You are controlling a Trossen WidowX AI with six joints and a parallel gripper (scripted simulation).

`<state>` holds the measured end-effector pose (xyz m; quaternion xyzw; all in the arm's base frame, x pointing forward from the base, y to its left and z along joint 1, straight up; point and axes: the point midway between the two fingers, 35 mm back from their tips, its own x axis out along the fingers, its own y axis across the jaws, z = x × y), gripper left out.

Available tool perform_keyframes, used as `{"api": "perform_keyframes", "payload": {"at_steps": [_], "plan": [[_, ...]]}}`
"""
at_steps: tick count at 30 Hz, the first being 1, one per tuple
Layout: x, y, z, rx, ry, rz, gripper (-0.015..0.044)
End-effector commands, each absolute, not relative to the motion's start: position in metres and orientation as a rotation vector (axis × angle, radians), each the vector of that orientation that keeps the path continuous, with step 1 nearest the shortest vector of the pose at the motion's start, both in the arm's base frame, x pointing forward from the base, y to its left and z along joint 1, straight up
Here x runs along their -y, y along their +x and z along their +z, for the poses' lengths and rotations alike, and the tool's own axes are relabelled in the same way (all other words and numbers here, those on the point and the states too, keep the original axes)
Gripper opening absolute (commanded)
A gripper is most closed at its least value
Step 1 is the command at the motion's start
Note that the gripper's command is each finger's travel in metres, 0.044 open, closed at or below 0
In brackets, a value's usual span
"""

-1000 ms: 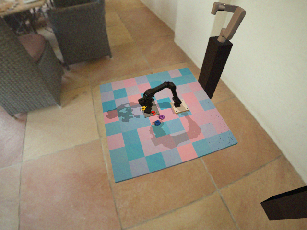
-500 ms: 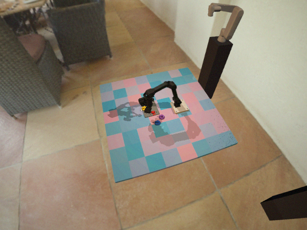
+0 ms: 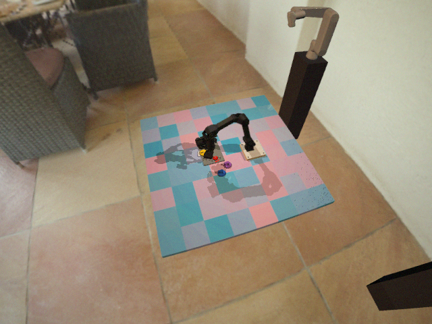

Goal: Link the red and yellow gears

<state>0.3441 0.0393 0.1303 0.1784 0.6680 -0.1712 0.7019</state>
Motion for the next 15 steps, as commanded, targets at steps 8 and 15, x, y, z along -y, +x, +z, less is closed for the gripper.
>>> {"api": "perform_keyframes", "payload": {"at_steps": [8,15], "plan": [[-0.029,0.337,0.116,-1.493,0.396,-0.378,0.0000],[-0.024,0.334,0.111,-1.493,0.396,-0.379,0.0000]]}}
